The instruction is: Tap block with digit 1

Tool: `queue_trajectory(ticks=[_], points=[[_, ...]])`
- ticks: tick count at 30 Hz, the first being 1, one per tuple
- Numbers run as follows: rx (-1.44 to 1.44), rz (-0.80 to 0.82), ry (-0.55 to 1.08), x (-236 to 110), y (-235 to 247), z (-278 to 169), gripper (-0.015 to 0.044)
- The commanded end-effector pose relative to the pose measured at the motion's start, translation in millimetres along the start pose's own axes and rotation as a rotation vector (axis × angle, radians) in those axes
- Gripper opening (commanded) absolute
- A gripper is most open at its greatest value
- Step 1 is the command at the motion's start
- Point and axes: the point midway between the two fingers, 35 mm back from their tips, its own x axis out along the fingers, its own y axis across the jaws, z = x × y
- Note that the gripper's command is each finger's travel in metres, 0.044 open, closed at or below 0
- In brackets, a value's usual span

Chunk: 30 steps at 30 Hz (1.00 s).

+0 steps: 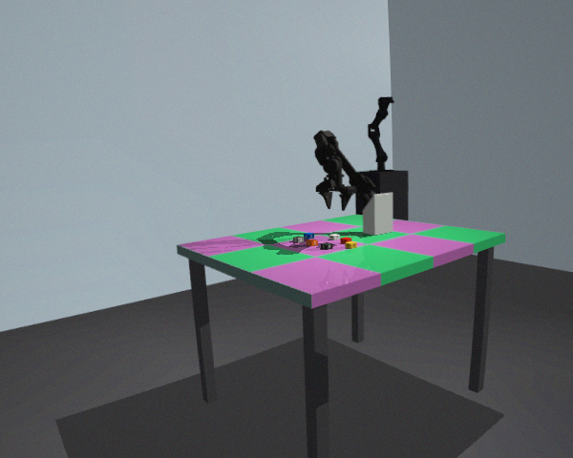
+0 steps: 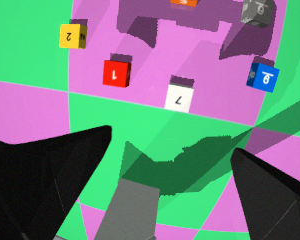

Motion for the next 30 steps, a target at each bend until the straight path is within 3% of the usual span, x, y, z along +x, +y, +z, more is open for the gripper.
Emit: queue_trajectory(ticks=[1, 18, 25, 30], points=[[0.021, 0.005, -0.002, 0.0, 1.7, -1.2, 0.04], [0.021, 0.006, -0.002, -0.2, 3.2, -0.2, 0.04], [0.023, 0.009, -0.004, -1.6, 67.0, 32.9, 0.04], [0.023, 0.009, -0.004, -1.1, 74.4, 35.5, 0.04]])
